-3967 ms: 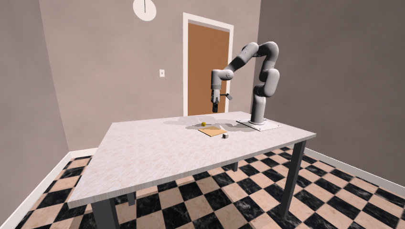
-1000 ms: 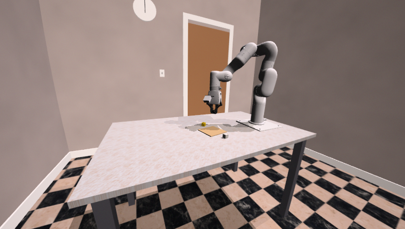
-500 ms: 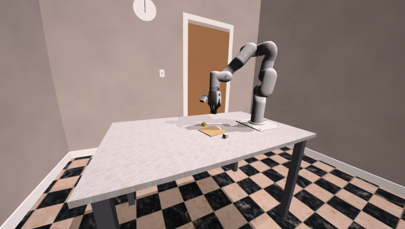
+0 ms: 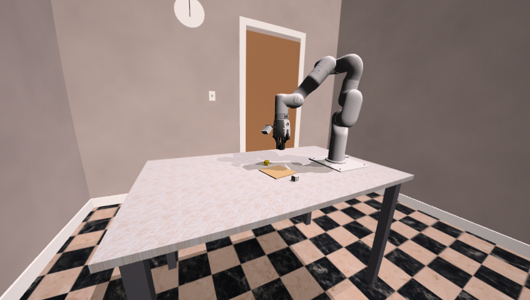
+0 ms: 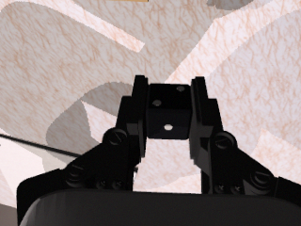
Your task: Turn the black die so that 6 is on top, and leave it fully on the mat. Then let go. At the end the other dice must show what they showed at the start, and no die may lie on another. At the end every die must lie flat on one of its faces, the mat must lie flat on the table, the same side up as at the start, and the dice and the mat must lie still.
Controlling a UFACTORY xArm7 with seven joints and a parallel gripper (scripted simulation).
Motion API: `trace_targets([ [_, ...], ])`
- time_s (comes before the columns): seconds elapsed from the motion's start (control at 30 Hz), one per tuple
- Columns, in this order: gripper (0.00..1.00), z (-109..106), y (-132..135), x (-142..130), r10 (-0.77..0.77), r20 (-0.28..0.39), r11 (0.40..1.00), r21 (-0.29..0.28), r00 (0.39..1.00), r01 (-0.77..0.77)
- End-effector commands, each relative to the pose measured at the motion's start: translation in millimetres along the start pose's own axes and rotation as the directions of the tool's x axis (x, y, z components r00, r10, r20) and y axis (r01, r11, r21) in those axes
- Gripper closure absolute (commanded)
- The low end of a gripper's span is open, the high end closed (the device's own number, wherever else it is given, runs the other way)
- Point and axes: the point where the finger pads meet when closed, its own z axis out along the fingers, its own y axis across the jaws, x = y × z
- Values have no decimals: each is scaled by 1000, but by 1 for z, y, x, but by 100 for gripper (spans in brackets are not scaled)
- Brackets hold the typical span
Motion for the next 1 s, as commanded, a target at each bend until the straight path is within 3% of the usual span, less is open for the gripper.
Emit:
trace_targets([
  [0.0,79,1,-5,-2,-18,-44,998,57,999,21],
  [0.17,79,5,-17,-4,-45,-165,984,163,985,72],
  [0.43,79,5,-26,-2,-52,-312,966,226,949,127],
  [0.57,79,5,-27,-2,-51,-336,963,232,940,135],
  [0.63,79,3,-29,0,-46,-426,956,242,904,163],
  [0.97,79,-1,-29,5,-27,-605,957,215,796,196],
])
